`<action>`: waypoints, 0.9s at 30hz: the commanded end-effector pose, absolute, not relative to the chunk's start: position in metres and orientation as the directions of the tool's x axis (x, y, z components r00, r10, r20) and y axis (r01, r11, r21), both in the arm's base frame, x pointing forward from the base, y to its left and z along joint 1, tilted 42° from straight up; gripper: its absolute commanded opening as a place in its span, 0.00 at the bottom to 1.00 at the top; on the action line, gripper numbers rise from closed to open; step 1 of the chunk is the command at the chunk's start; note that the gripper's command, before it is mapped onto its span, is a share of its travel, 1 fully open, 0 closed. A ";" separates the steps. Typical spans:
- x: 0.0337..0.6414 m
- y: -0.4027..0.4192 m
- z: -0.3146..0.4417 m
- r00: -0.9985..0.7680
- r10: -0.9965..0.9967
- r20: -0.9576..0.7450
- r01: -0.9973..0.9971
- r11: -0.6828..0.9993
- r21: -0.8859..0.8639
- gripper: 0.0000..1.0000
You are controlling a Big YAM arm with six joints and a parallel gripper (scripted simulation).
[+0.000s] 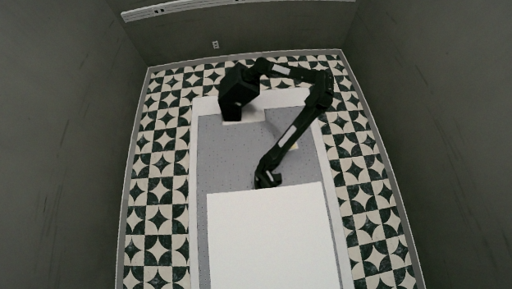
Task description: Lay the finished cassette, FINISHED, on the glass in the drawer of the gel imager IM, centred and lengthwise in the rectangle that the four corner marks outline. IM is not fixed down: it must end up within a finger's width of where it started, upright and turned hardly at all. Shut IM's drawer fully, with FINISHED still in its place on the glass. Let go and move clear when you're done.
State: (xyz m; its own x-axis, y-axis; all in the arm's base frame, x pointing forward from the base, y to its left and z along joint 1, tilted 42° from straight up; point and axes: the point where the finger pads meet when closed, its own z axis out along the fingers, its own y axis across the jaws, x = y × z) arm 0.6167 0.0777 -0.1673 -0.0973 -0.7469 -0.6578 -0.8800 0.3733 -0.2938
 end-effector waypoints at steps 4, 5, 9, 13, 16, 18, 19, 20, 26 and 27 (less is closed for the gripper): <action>0.582 0.098 -0.197 -0.135 -0.738 -0.661 -0.909 0.358 -0.214 0.07; 0.582 0.098 -0.198 -0.135 -0.738 -0.661 -0.909 0.358 -0.215 0.07; 0.580 0.098 -0.198 -0.140 -0.738 -0.660 -0.910 0.358 -0.209 0.07; 0.580 0.098 -0.198 -0.140 -0.738 -0.660 -0.910 0.358 -0.209 0.07; 0.580 0.098 -0.198 -0.140 -0.738 -0.660 -0.910 0.358 -0.209 0.07; 0.580 0.098 -0.198 -0.140 -0.738 -0.660 -0.910 0.358 -0.209 0.07; 0.580 0.098 -0.198 -0.140 -0.738 -0.660 -0.910 0.358 -0.209 0.07; 0.580 0.098 -0.198 -0.140 -0.738 -0.660 -0.910 0.358 -0.209 0.07; 0.580 0.098 -0.198 -0.140 -0.738 -0.660 -0.910 0.358 -0.209 0.07; 0.580 0.098 -0.198 -0.140 -0.738 -0.660 -0.910 0.358 -0.209 0.07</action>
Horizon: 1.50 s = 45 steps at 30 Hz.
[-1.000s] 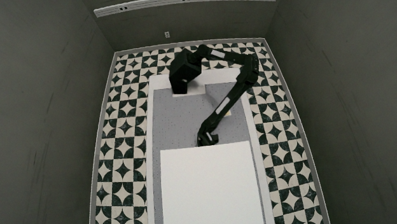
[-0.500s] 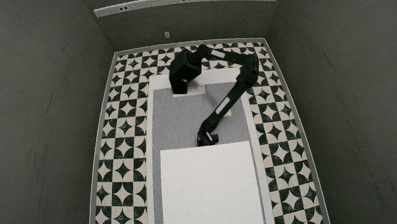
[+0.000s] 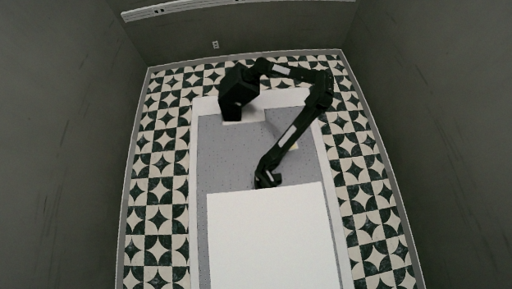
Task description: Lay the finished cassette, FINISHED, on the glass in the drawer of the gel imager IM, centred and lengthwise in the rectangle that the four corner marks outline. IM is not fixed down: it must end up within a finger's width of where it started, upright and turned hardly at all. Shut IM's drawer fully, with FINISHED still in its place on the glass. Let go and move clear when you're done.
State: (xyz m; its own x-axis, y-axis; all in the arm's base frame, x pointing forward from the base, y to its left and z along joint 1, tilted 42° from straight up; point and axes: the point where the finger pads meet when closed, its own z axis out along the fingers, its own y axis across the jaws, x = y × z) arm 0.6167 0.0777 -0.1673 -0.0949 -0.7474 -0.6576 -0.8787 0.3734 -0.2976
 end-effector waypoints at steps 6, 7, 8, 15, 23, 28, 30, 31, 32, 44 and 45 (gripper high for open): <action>0.580 0.098 -0.198 -0.140 -0.738 -0.660 -0.910 0.358 -0.209 0.07; 0.580 0.098 -0.198 -0.140 -0.738 -0.660 -0.910 0.358 -0.209 0.07; 0.580 0.098 -0.198 -0.140 -0.738 -0.660 -0.910 0.358 -0.209 0.07; 0.580 0.098 -0.198 -0.140 -0.738 -0.660 -0.910 0.358 -0.209 0.07; 0.578 0.098 -0.200 -0.138 -0.748 -0.649 -0.928 0.326 -0.179 0.07; 0.577 0.099 -0.201 -0.145 -0.745 -0.651 -0.927 0.332 -0.174 0.07; 0.576 0.099 -0.201 -0.146 -0.745 -0.651 -0.927 0.333 -0.173 0.07; 0.576 0.099 -0.201 -0.146 -0.745 -0.651 -0.927 0.333 -0.173 0.07; 0.576 0.099 -0.201 -0.146 -0.745 -0.651 -0.927 0.333 -0.173 0.07; 0.573 0.100 -0.203 -0.154 -0.742 -0.652 -0.926 0.340 -0.168 0.07; 0.573 0.100 -0.203 -0.155 -0.742 -0.653 -0.925 0.340 -0.167 0.07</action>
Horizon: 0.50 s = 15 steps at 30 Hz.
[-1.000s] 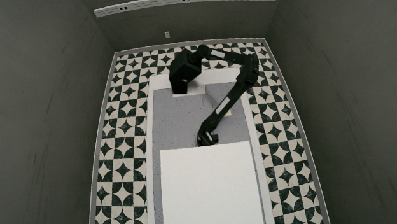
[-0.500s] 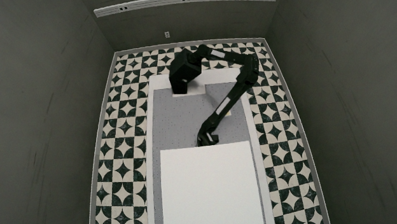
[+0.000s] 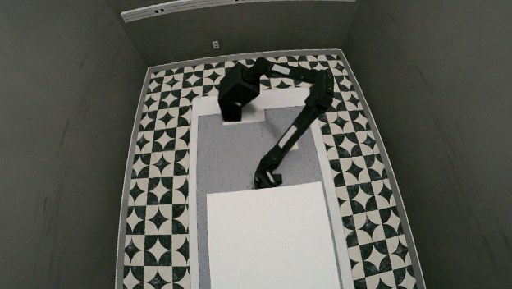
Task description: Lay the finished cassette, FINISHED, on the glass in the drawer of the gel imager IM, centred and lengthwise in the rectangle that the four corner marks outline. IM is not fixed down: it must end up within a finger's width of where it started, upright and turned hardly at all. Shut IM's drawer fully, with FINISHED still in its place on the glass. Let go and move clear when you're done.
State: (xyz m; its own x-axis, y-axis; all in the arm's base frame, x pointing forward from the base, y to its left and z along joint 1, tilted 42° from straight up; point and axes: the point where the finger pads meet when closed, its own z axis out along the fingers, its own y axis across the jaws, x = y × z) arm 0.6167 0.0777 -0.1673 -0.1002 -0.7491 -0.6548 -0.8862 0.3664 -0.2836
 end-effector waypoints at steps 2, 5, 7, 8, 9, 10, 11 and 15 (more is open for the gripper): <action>0.572 0.100 -0.204 -0.156 -0.741 -0.653 -0.925 0.341 -0.166 0.07; 0.572 0.100 -0.204 -0.157 -0.741 -0.653 -0.925 0.342 -0.166 0.07; 0.571 0.100 -0.204 -0.158 -0.741 -0.653 -0.925 0.343 -0.165 0.07; 0.571 0.101 -0.205 -0.158 -0.741 -0.653 -0.925 0.343 -0.165 0.07; 0.571 0.101 -0.205 -0.158 -0.741 -0.653 -0.925 0.343 -0.165 0.07; 0.570 0.101 -0.205 -0.158 -0.741 -0.653 -0.925 0.343 -0.165 0.07; 0.570 0.101 -0.205 -0.158 -0.741 -0.653 -0.925 0.343 -0.165 0.07; 0.569 0.101 -0.206 -0.158 -0.741 -0.653 -0.925 0.343 -0.165 0.07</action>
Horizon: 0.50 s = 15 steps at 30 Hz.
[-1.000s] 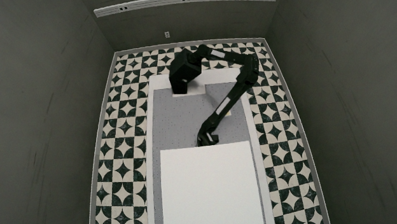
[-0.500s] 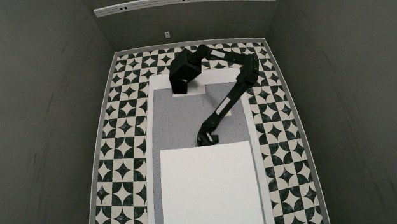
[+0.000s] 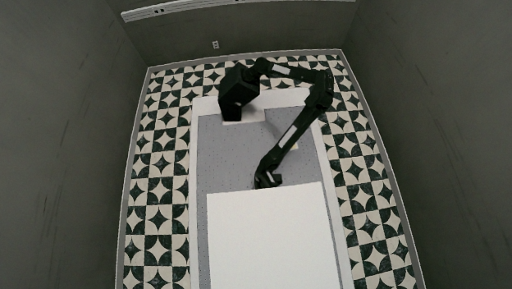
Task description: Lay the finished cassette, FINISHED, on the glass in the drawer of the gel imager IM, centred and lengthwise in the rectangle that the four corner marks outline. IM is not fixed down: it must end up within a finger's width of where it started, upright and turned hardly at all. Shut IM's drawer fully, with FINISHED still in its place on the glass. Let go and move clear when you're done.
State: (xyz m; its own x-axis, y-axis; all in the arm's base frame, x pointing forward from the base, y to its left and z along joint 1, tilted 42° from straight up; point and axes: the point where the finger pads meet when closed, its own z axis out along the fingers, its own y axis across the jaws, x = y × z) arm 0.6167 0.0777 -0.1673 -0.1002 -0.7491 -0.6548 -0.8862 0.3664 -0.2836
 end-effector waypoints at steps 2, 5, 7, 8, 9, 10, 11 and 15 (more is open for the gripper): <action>0.569 0.101 -0.206 -0.158 -0.741 -0.653 -0.925 0.343 -0.165 0.07; 0.568 0.102 -0.207 -0.158 -0.741 -0.653 -0.925 0.343 -0.165 0.07; 0.568 0.102 -0.207 -0.158 -0.741 -0.653 -0.925 0.343 -0.165 0.07; 0.568 0.102 -0.207 -0.158 -0.741 -0.653 -0.925 0.343 -0.165 0.07; 0.567 0.102 -0.207 -0.158 -0.741 -0.653 -0.925 0.343 -0.165 0.07; 0.567 0.102 -0.207 -0.158 -0.741 -0.653 -0.925 0.343 -0.165 0.07; 0.567 0.102 -0.207 -0.157 -0.741 -0.653 -0.925 0.343 -0.166 0.07; 0.567 0.102 -0.208 -0.154 -0.741 -0.654 -0.924 0.343 -0.170 0.07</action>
